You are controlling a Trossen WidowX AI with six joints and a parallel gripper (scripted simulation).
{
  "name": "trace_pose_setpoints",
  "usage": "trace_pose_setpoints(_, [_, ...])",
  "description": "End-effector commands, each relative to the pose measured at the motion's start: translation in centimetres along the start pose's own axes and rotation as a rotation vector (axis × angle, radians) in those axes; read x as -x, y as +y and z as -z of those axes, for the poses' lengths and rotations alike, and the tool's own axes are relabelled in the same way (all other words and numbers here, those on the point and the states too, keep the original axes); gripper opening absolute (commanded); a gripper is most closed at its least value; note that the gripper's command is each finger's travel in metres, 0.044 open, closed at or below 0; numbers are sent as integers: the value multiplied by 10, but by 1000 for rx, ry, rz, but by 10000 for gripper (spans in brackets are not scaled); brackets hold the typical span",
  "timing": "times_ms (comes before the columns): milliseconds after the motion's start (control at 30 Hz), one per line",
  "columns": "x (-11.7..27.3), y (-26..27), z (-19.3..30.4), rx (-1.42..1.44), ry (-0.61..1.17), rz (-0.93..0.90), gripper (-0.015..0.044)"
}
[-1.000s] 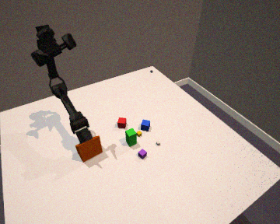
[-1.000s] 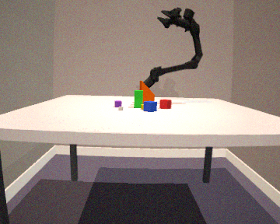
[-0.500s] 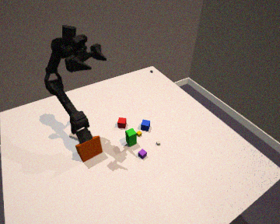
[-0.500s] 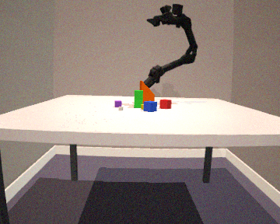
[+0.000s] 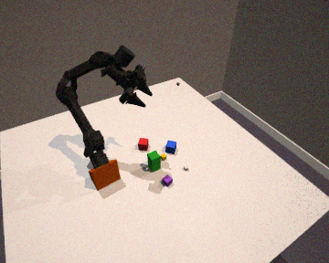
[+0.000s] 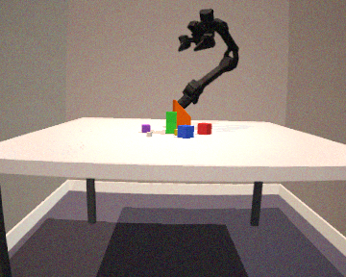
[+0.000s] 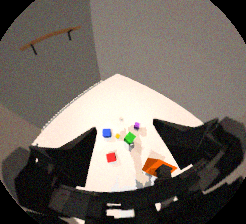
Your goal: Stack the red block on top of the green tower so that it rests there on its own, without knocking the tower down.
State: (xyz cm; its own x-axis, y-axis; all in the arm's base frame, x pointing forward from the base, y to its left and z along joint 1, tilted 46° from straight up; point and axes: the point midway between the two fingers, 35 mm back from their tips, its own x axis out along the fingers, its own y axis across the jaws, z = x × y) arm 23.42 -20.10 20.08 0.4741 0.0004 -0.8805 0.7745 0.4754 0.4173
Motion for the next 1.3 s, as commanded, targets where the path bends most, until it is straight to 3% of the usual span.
trace_pose_setpoints(0, [-32, 19, 29, 26, 163, -52, 440])
trace_pose_setpoints(300, [-88, 56, 111, 78, 540, -126, 440])
trace_pose_setpoints(600, [-113, 74, 196, 88, 878, -126, 440])
trace_pose_setpoints(900, [-111, 79, 198, 88, 885, -125, 440])
trace_pose_setpoints(1267, [-148, 85, 247, 88, 886, -127, 440])
